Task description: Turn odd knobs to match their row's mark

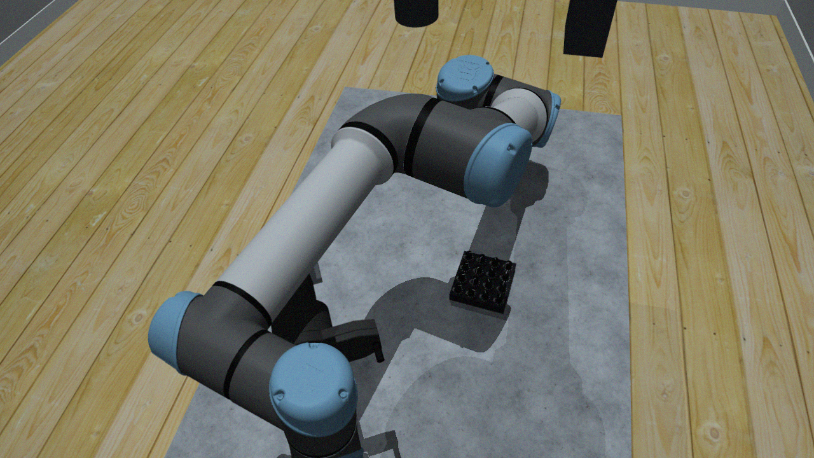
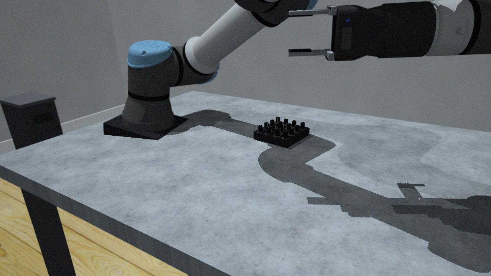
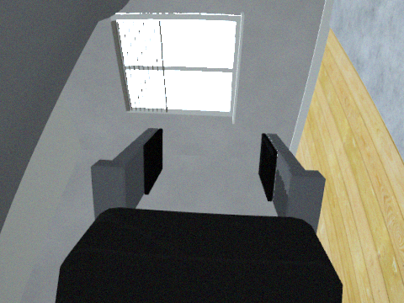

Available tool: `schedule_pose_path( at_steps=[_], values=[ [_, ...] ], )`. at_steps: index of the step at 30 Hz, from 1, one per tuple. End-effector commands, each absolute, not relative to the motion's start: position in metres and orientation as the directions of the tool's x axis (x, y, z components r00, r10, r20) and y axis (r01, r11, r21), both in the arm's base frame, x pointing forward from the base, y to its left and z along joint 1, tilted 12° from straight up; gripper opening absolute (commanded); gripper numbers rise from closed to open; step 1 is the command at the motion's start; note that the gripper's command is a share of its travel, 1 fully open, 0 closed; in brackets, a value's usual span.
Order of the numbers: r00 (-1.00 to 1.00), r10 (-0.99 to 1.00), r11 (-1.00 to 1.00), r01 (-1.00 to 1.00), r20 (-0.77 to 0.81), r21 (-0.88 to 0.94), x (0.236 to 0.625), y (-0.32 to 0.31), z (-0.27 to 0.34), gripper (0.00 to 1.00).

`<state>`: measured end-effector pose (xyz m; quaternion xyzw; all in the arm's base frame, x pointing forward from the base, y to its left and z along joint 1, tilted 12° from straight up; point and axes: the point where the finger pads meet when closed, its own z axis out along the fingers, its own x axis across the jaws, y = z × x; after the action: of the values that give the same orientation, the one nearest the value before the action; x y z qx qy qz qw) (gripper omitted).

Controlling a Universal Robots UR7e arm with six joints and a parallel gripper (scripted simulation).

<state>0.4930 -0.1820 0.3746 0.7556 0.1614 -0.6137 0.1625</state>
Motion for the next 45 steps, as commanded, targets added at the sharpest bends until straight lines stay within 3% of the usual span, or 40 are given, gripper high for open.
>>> schedule_pose_path(
  at_steps=[1, 34, 45],
  values=[
    [0.196, 0.044, -0.895, 0.443, -0.98, 0.048, 0.493, -0.182, 0.375, 1.0],
    [0.23, 0.016, -0.9, 0.427, -0.973, 0.087, 0.491, -0.178, 0.374, 1.0],
    [0.337, -0.083, -0.909, 0.36, -0.938, 0.209, 0.485, -0.163, 0.365, 1.0]
  ],
)
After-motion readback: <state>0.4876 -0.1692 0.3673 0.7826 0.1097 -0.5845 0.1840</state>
